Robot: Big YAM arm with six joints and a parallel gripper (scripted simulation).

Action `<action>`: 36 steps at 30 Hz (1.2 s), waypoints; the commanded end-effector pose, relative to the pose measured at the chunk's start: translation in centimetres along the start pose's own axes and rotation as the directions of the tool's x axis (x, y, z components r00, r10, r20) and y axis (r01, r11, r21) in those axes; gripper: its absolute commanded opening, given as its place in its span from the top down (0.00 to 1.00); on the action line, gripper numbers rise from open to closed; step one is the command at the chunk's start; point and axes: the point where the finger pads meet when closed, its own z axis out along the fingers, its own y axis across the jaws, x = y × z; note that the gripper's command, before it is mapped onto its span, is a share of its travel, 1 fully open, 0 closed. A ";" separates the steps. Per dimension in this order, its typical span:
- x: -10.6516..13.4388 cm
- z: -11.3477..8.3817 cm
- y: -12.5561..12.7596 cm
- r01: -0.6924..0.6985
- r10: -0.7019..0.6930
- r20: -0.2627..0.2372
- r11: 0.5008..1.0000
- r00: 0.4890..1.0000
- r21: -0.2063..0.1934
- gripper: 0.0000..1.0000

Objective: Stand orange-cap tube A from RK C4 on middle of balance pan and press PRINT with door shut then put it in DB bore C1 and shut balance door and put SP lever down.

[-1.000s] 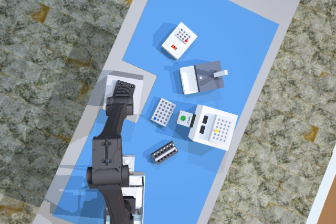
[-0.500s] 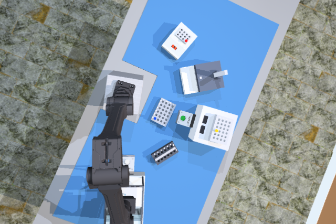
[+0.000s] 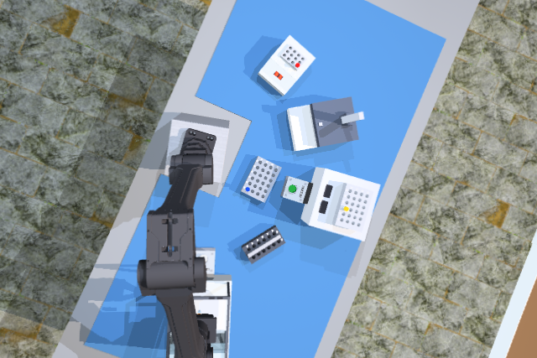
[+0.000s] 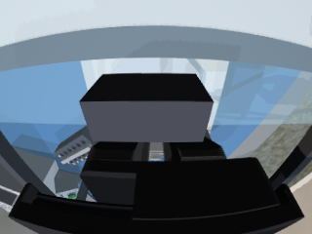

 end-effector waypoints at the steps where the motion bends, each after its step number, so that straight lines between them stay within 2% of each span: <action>1: -2.8 -3.2 0.1 0.002 -0.002 0.070 1.000 0.998 -0.004 0.91; 10: -2.7 -4.7 0.3 0.002 -0.002 0.069 1.000 0.998 -0.004 0.91; 12: -2.7 -4.7 0.3 0.002 -0.002 0.069 1.000 0.998 -0.004 0.91; 13: -2.3 -3.3 0.3 0.003 -0.003 0.034 1.000 0.999 -0.002 0.91; 15: -2.7 -5.3 0.4 0.002 -0.002 0.070 1.000 0.998 -0.005 0.91; 27: -2.6 -7.2 0.4 -0.002 0.002 0.068 1.000 0.998 -0.005 0.91; 29: -2.6 -7.2 0.4 -0.002 0.002 0.068 1.000 0.998 -0.005 0.91; 30: -2.4 -6.6 0.5 -0.001 0.001 0.050 1.000 0.999 -0.004 0.91; 32: -2.6 -8.0 0.5 -0.003 0.003 0.073 1.000 0.997 -0.006 0.91; 36: -2.6 -8.7 0.4 -0.005 0.005 0.074 1.000 0.997 -0.006 0.91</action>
